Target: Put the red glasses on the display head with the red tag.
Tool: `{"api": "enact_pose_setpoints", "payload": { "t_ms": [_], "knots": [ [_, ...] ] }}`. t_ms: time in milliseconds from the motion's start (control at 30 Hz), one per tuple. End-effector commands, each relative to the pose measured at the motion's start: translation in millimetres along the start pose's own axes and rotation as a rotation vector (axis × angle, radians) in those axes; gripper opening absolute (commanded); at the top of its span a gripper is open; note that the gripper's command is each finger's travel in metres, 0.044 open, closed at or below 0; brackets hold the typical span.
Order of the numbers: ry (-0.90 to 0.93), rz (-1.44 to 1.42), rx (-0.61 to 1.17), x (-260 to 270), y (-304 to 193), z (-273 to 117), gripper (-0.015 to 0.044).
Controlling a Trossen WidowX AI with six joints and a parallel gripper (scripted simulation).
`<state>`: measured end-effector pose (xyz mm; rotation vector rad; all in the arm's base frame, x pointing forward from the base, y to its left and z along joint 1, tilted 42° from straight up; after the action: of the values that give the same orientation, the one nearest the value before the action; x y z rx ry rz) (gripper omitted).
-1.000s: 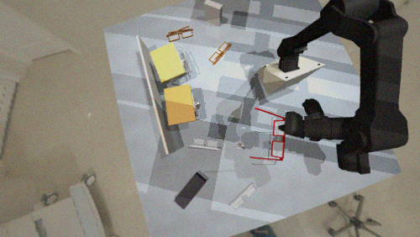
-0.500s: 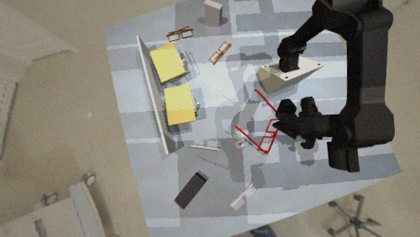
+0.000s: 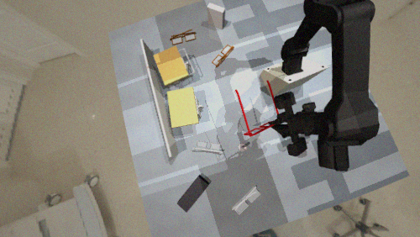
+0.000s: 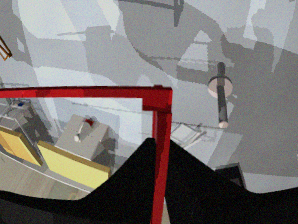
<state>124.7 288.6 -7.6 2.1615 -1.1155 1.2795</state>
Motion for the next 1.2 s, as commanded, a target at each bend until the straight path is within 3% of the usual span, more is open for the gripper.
{"api": "enact_pose_setpoints", "payload": {
  "t_ms": [0, 1167],
  "knots": [
    [-0.011, 0.157, -0.021, 7, -2, 5, 0.0],
    [0.035, 1.595, -0.207, 70, -17, 47, 0.0]
  ]
}}
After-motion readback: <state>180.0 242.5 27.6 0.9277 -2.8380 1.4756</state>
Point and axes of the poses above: the point midway between the two fingers, 35 mm back from their tips, its own z axis out along the fingers, its own x axis across the jaws, y = z × x, the point moved 6 cm from there along -z, back along the fingers, and after that the axes turned 15 degrees about -z, right-handed, at the moved point
